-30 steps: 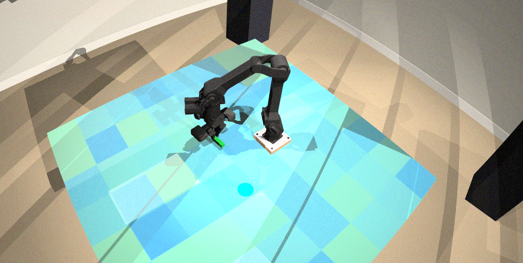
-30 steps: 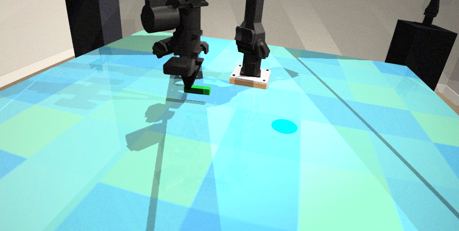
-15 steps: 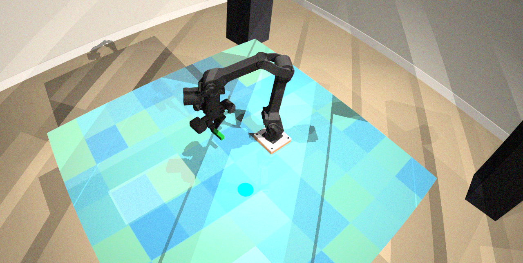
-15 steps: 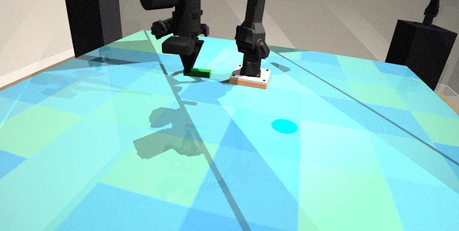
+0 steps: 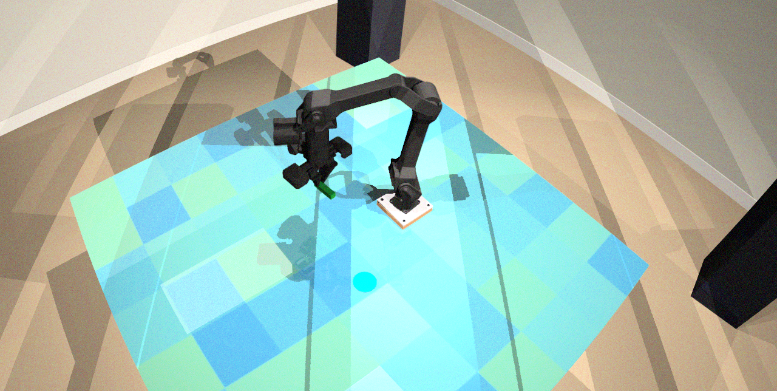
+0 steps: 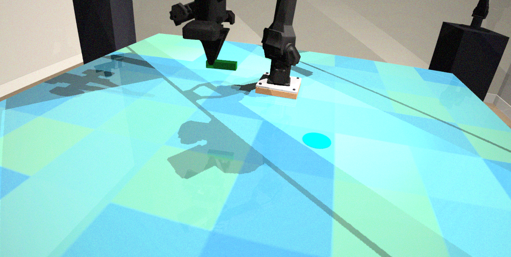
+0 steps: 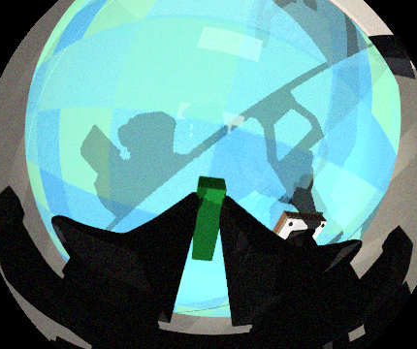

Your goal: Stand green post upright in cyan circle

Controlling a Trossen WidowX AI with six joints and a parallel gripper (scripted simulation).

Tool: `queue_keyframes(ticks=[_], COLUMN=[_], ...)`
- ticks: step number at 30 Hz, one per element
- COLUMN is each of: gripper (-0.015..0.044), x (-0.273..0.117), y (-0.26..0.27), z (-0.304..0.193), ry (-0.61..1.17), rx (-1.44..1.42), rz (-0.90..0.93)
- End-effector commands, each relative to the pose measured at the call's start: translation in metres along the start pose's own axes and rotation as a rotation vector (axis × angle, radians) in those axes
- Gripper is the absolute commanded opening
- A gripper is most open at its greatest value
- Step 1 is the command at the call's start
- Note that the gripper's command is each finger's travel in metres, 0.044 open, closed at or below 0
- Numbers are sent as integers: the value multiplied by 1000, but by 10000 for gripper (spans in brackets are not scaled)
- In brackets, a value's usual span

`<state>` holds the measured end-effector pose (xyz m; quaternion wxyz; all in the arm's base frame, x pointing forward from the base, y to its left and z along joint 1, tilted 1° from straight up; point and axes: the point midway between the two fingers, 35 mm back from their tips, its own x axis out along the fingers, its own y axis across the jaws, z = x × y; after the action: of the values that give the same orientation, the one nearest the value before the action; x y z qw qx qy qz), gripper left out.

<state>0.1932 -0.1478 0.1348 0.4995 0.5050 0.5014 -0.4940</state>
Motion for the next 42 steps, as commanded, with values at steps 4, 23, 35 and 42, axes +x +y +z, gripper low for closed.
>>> queue_keyframes(ticks=[4, 23, 35, 42], gripper=[23, 23, 23, 23], x=[-6, -11, -14, -16], y=[12, 45, 60, 66], z=[-10, -57, -91, -113], ry=[-9, -9, -9, -9], rx=[-168, -766, -1144, -1364], rz=[7, 9, 11, 13])
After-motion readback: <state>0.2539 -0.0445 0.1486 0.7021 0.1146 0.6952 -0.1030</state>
